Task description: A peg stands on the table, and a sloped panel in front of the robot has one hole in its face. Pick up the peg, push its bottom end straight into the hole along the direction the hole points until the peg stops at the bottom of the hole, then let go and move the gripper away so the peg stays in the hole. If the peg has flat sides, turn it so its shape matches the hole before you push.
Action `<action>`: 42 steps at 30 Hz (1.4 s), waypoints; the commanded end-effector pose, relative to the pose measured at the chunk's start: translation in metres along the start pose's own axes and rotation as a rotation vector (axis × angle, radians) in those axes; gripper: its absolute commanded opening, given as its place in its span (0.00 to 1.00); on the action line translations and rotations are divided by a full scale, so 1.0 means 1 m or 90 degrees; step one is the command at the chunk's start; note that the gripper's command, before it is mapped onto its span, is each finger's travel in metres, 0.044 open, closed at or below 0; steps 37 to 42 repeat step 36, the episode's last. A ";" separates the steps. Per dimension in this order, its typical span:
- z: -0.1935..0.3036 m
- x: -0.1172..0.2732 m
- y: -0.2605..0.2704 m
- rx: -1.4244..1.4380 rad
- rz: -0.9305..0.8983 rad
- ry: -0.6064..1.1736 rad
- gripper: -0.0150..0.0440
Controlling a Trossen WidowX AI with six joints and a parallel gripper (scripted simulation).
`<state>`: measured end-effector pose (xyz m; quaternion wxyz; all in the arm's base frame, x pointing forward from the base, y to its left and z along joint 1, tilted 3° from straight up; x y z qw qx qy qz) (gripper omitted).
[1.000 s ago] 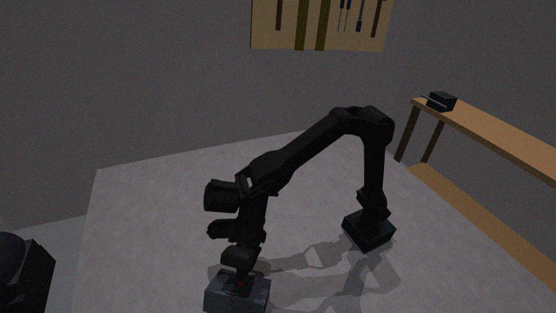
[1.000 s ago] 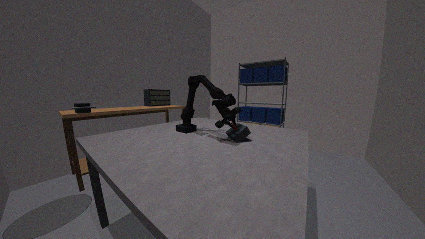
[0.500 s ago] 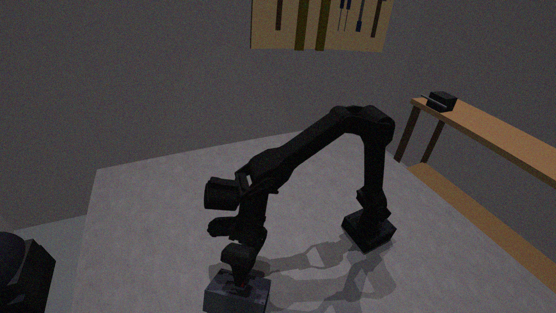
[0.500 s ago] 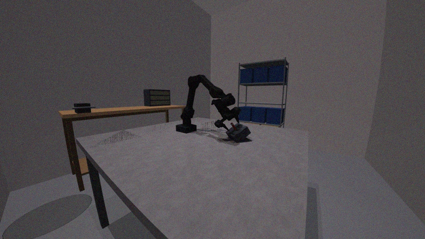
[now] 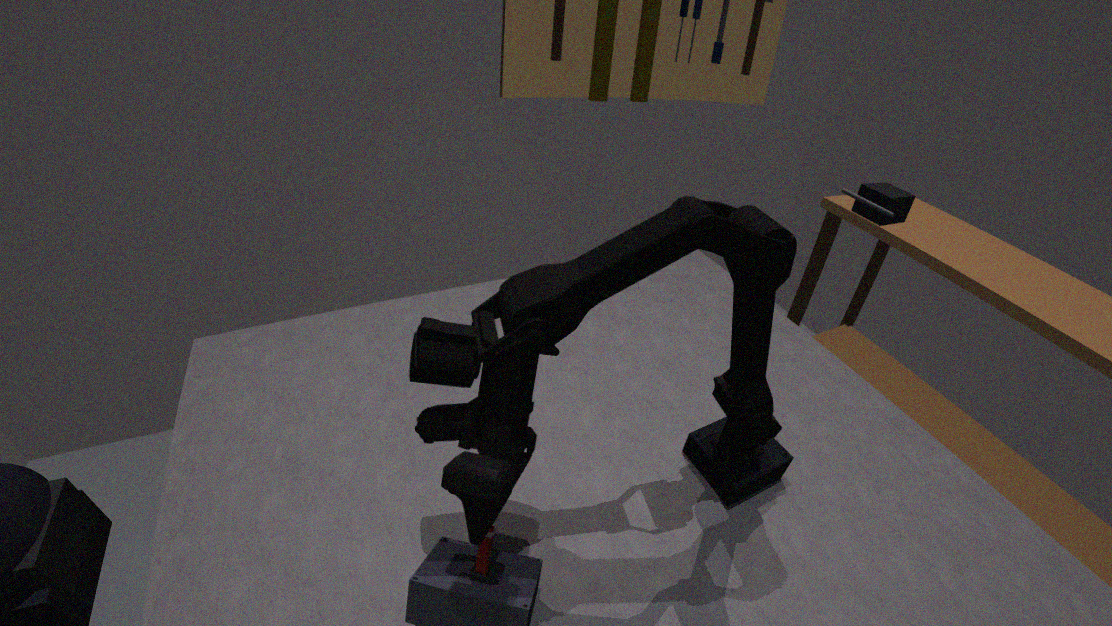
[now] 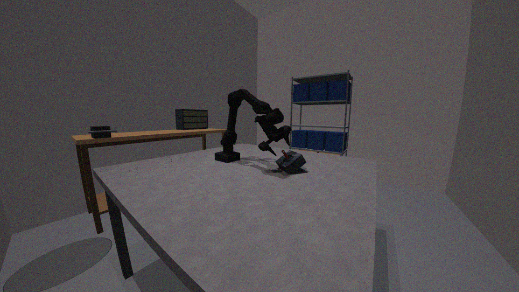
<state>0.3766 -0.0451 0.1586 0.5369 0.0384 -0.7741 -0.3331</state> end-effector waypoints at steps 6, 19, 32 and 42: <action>-0.001 0.027 0.000 0.004 -0.002 -0.005 1.00; 0.000 0.054 -0.003 0.001 -0.001 -0.004 1.00; 0.000 0.065 -0.004 0.001 -0.001 -0.004 1.00; 0.000 0.065 -0.004 0.001 -0.001 -0.004 1.00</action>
Point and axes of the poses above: the point midway between the two fingers, 35 mm back from their tips, its own x axis back along the fingers, its own y axis across the jaws, z = x × y, the point moved 4 cm from there along x, back along the fingers, and after that the axes turned 12 degrees about x, right-handed, at the moved point
